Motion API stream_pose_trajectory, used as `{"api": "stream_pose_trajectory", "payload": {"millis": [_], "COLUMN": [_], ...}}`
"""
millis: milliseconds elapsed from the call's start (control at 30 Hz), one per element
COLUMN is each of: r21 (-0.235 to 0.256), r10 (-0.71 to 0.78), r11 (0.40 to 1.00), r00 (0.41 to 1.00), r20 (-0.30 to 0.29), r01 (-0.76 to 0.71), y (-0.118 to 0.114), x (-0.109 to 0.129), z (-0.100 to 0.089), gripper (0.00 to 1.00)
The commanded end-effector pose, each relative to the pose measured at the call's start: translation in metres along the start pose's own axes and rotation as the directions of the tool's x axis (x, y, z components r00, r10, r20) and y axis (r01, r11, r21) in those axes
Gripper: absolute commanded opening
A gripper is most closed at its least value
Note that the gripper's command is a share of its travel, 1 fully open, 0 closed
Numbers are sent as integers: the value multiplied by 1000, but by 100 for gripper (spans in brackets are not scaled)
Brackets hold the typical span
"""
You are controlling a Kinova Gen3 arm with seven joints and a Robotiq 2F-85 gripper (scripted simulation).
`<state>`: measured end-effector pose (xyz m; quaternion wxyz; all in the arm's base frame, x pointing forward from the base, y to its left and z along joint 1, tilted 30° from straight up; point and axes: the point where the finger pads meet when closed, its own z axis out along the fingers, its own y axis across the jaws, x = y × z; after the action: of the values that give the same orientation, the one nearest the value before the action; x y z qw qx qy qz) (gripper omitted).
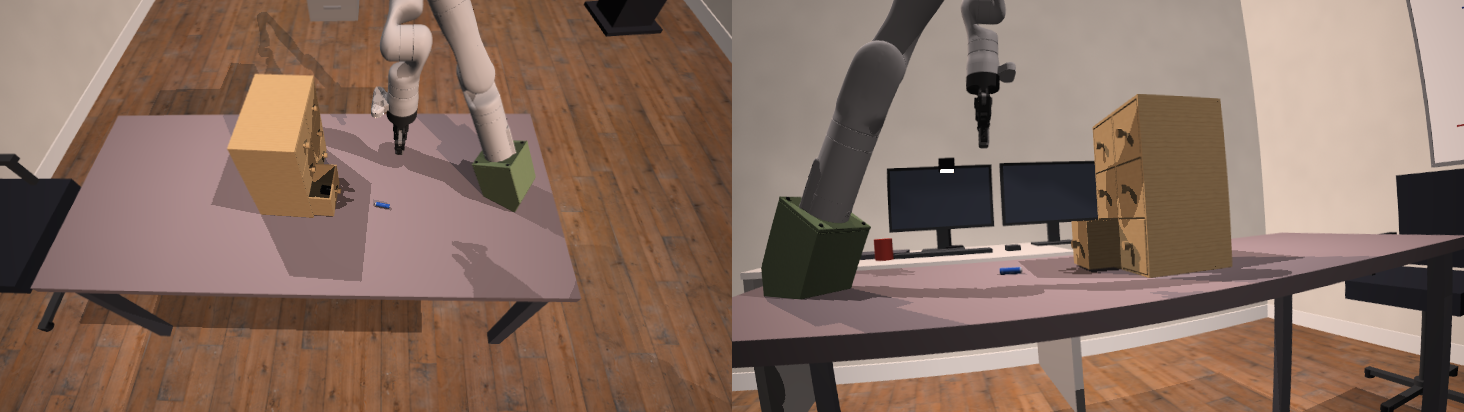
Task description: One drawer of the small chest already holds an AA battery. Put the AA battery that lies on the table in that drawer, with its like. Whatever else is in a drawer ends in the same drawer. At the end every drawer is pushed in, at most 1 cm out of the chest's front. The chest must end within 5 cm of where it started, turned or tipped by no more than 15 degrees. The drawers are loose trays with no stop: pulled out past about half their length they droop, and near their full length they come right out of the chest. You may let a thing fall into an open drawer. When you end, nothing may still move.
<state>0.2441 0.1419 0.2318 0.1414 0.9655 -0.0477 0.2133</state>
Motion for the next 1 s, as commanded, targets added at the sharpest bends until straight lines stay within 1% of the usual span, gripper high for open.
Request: {"api": "stream_pose_trajectory", "payload": {"millis": [0, 300, 333, 967], "r21": [1, 1, 1, 1], "r10": [0, 0, 0, 0], "r11": [1000, 1000, 1000, 1000], "r00": [1000, 1000, 1000, 1000], "r20": [-1, -1, -1, -1], "r01": [0, 0, 0, 0], "y": [0, 0, 0, 0], "x": [0, 0, 0, 0], "z": [0, 0, 0, 0], "gripper": [33, 33, 100, 100]}}
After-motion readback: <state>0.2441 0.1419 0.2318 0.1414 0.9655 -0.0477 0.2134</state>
